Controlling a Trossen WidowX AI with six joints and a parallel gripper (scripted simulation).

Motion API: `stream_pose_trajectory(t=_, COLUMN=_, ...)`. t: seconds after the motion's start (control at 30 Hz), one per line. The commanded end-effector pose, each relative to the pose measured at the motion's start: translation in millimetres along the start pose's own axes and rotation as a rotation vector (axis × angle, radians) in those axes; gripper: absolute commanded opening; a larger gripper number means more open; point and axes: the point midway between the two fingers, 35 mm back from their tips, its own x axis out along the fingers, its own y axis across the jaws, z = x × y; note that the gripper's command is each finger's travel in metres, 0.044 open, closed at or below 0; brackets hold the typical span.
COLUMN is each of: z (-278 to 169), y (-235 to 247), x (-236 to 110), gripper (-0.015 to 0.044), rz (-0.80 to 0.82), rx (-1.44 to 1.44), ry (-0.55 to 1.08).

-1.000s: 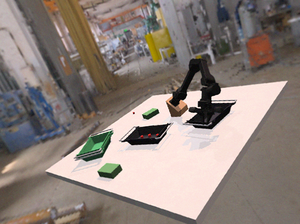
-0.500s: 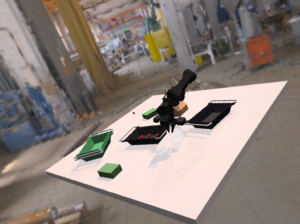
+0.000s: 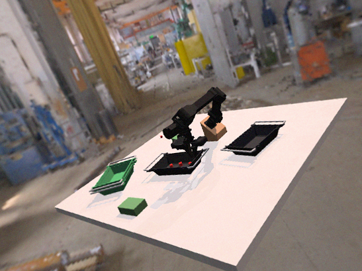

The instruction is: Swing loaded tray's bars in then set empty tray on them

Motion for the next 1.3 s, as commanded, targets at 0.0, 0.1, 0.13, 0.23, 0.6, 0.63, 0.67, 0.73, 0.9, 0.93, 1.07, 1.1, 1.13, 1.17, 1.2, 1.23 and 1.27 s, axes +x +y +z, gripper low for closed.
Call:
stream_pose_trajectory(t=0.0, z=2.1, y=0.1, x=4.1, gripper=0.0085, rz=0.008, rx=-0.007, ry=-0.004)
stream_pose_trajectory(t=0.1, z=2.8, y=0.0, x=14.1, gripper=0.0085, rz=0.008, rx=-0.008, ry=-0.004)
stream_pose_trajectory(t=0.13, z=3.0, y=0.1, x=17.9, gripper=0.0085, rz=0.008, rx=-0.008, ry=-0.004)
stream_pose_trajectory(t=0.23, z=3.2, y=0.2, x=29.4, gripper=0.0085, rz=0.008, rx=-0.008, ry=-0.004)
stream_pose_trajectory(t=0.6, z=1.9, y=1.4, x=57.7, gripper=0.0085, rz=0.011, rx=-0.008, ry=-0.005)
stream_pose_trajectory(t=0.63, z=1.9, y=1.4, x=57.7, gripper=0.0085, rz=0.011, rx=-0.008, ry=-0.005)
stream_pose_trajectory(t=0.67, z=1.9, y=1.4, x=57.7, gripper=0.0085, rz=0.011, rx=-0.008, ry=-0.005)
stream_pose_trajectory(t=0.73, z=2.1, y=-0.5, x=54.4, gripper=0.0085, rz=0.011, rx=-0.008, ry=-0.005)
stream_pose_trajectory(t=0.9, z=2.0, y=-11.4, x=35.1, gripper=0.0085, rz=0.01, rx=-0.008, ry=-0.004)
stream_pose_trajectory(t=0.93, z=1.9, y=-13.4, x=32.3, gripper=0.0085, rz=0.01, rx=-0.008, ry=-0.004)
stream_pose_trajectory(t=1.07, z=1.9, y=-22.7, x=26.4, gripper=0.0085, rz=0.009, rx=-0.008, ry=-0.004)
stream_pose_trajectory(t=1.1, z=1.9, y=-25.4, x=25.4, gripper=0.0085, rz=0.009, rx=-0.008, ry=-0.004)
stream_pose_trajectory(t=1.13, z=1.9, y=-28.0, x=24.5, gripper=0.0085, rz=0.009, rx=-0.008, ry=-0.004)
stream_pose_trajectory(t=1.17, z=1.9, y=-30.6, x=23.9, gripper=0.0085, rz=0.009, rx=-0.008, ry=-0.004)
stream_pose_trajectory(t=1.2, z=1.9, y=-33.1, x=23.5, gripper=0.0085, rz=0.009, rx=-0.008, ry=-0.004)
stream_pose_trajectory(t=1.23, z=2.0, y=-35.4, x=23.2, gripper=0.0085, rz=0.009, rx=-0.008, ry=-0.004)
stream_pose_trajectory(t=1.27, z=2.0, y=-37.7, x=23.1, gripper=0.0085, rz=0.008, rx=-0.008, ry=-0.004)
